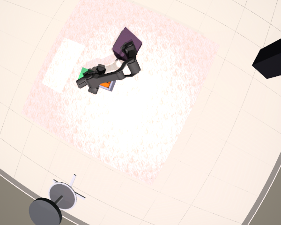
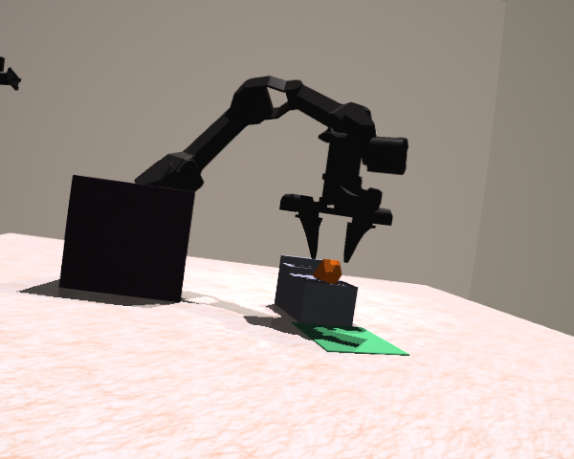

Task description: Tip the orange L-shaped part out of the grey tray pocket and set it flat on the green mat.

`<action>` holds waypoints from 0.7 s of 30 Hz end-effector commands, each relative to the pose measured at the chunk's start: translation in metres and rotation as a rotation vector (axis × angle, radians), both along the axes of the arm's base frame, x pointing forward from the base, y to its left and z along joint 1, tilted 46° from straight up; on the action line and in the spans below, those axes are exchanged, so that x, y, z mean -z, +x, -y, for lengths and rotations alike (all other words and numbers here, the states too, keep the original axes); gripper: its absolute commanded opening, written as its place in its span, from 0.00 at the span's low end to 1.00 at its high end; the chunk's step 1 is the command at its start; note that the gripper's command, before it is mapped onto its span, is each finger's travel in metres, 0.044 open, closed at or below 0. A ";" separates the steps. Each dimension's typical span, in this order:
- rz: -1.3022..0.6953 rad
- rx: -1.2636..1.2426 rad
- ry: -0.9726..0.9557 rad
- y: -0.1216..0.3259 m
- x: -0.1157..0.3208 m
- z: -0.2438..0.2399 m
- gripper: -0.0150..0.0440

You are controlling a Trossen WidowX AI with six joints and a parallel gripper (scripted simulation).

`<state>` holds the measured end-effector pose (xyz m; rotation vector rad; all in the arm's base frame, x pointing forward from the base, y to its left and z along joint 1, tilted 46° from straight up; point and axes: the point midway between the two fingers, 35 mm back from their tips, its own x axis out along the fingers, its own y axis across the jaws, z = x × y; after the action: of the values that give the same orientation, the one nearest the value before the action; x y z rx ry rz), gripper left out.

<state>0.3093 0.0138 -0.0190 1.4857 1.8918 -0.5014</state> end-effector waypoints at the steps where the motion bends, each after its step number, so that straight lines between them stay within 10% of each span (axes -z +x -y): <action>1: -0.007 0.006 0.004 -0.001 0.005 -0.004 0.73; 17: -0.007 0.005 0.006 -0.005 0.021 -0.021 0.73; 21: -0.001 -0.001 0.002 -0.004 0.018 -0.019 0.55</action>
<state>0.3045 0.0335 -0.0376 1.4857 1.8958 -0.5006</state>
